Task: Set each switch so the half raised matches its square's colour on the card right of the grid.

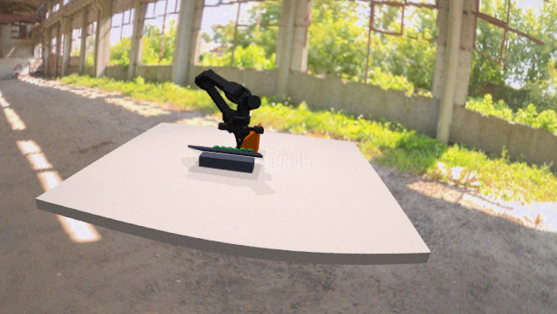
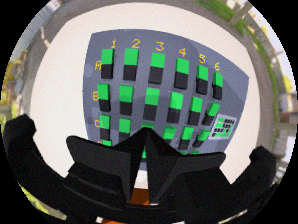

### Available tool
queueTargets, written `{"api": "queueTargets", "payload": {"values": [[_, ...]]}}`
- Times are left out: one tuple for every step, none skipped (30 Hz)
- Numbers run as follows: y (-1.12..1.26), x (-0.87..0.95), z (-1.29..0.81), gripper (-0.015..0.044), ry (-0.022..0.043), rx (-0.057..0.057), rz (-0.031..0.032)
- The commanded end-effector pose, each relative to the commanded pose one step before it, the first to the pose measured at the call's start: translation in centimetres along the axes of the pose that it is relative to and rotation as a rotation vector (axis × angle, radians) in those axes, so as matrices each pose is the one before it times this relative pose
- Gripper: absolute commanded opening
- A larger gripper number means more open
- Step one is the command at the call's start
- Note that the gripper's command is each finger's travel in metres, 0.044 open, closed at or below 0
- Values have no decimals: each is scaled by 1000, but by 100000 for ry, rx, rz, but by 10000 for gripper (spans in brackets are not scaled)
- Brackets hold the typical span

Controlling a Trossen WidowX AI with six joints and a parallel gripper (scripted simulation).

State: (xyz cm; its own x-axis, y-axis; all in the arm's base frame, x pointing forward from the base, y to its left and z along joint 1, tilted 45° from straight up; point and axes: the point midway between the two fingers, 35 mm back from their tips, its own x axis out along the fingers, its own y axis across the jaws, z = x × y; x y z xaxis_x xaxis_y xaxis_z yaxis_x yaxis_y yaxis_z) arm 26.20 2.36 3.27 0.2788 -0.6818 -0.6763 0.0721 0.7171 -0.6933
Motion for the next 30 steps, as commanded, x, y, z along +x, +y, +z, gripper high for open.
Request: {"api": "queueTargets", "payload": {"values": [[-27, 115, 6, 0, -133, -261, -356], [0, 13, 0, 0, 0, 0, -1], [0, 13, 0, 0, 0, 0, -1], [0, 13, 0, 0, 0, 0, -1], [0, 13, 0, 0, 0, 0, -1], [0, 13, 0, 0, 0, 0, -1], [0, 13, 0, 0, 0, 0, -1], [0, 13, 0, 0, 0, 0, -1], [0, 13, 0, 0, 0, 0, -1], [0, 13, 0, 0, 0, 0, -1], [0, 13, 0, 0, 0, 0, -1], [0, 13, 0, 0, 0, 0, -1], [0, 13, 0, 0, 0, 0, -1], [0, 13, 0, 0, 0, 0, -1], [0, 13, 0, 0, -1, 0, 0], [0, 13, 0, 0, 0, 0, -1], [0, 13, 0, 0, 0, 0, -1], [0, 13, 0, 0, 0, 0, -1], [0, 13, 0, 0, 0, 0, -1], [0, 13, 0, 0, 0, 0, -1], [0, 13, 0, 0, 0, 0, -1], [0, 13, 0, 0, 0, 0, -1], [51, -351, 4, 0, 62, 257, 371], [80, -785, 25, 0, -275, -69, 124], [88, -1323, 1, 0, -479, -108, 111], [25, -1635, -62, 0, -632, -116, -25], [-51, -1353, -97, 0, -570, -77, -149], [-63, -815, -76, 0, -369, -36, -143], [-27, -272, -28, 0, -128, -10, -56], [0, 0, 0, 0, 0, 0, 0]]}}
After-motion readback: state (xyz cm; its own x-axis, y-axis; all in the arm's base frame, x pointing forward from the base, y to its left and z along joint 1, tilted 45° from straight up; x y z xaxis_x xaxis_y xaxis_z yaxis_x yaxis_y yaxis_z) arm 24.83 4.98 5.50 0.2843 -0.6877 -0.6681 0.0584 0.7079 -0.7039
